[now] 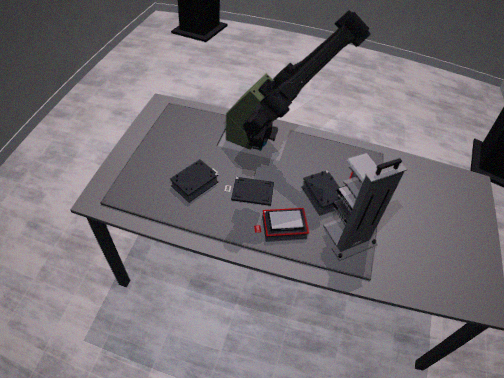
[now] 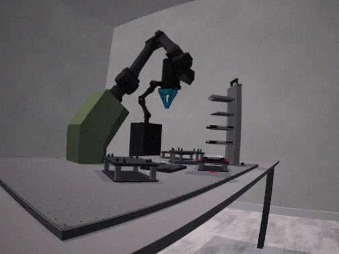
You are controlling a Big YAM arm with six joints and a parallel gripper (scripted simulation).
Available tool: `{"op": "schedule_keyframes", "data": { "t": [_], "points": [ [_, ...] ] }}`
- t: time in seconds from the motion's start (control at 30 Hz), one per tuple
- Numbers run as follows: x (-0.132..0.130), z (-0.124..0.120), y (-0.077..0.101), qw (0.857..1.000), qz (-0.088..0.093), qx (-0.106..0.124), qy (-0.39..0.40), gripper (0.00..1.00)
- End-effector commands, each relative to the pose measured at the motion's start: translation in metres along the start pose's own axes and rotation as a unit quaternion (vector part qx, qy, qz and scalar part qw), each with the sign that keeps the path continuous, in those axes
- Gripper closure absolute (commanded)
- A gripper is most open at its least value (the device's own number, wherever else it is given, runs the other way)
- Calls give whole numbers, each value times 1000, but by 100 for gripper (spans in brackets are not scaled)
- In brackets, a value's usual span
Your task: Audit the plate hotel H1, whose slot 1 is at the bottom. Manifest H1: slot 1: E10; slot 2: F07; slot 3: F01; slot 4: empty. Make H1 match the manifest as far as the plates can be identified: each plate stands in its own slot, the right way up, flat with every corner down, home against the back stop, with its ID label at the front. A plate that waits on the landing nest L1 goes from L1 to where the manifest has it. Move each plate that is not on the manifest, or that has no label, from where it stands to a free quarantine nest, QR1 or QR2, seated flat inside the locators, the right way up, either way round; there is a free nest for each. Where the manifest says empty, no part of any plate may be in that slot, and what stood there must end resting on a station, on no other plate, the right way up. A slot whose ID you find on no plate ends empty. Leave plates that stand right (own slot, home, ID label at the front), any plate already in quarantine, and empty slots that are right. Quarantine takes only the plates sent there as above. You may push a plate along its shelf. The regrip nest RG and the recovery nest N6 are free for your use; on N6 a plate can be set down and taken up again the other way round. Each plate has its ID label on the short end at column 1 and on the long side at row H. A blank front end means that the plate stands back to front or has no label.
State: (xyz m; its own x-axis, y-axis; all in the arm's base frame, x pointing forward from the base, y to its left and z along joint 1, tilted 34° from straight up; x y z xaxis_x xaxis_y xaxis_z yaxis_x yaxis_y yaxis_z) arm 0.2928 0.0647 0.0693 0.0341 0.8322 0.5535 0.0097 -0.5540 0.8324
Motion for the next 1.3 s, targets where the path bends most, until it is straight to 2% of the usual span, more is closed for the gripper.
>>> {"op": "schedule_keyframes", "data": {
  "t": [0.0, 0.13, 0.17, 0.23, 0.3, 0.33, 0.8, 0.87, 1.13, 1.2, 1.27],
  "points": [
    [22, 14, 16, 1000, 3, -22, 0, 100],
    [37, 15, 17, 1000, 4, -24, 1, 100],
    [32, 0, 7, 1000, 8, -22, 1, 100],
    [38, -3, 7, 999, 15, -32, 12, 100],
    [38, -3, 7, 999, 15, -32, 12, 100],
    [37, -2, 9, 999, 19, -43, 10, 100],
    [80, -25, 6, 987, 70, -112, 92, 100],
    [80, -25, 6, 987, 70, -112, 92, 100],
    [102, -36, 5, 974, 96, -156, 133, 100],
    [103, -38, 4, 970, 106, -165, 144, 100],
    [97, -34, 8, 966, 110, -183, 145, 100]
  ]
}}
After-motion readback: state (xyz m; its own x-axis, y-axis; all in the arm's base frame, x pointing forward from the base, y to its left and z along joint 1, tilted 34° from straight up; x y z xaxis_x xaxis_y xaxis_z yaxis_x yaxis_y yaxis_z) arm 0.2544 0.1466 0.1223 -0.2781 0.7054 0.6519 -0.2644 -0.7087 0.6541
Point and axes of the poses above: the point where the finger pads meet when closed, its own y axis back along the fingers, its own x axis across the jaws, z = x × y, the point moved 5 cm from there along y, back along the fingers, and after that the axes turned 14 degrees about -y, right-handed, at the moved point
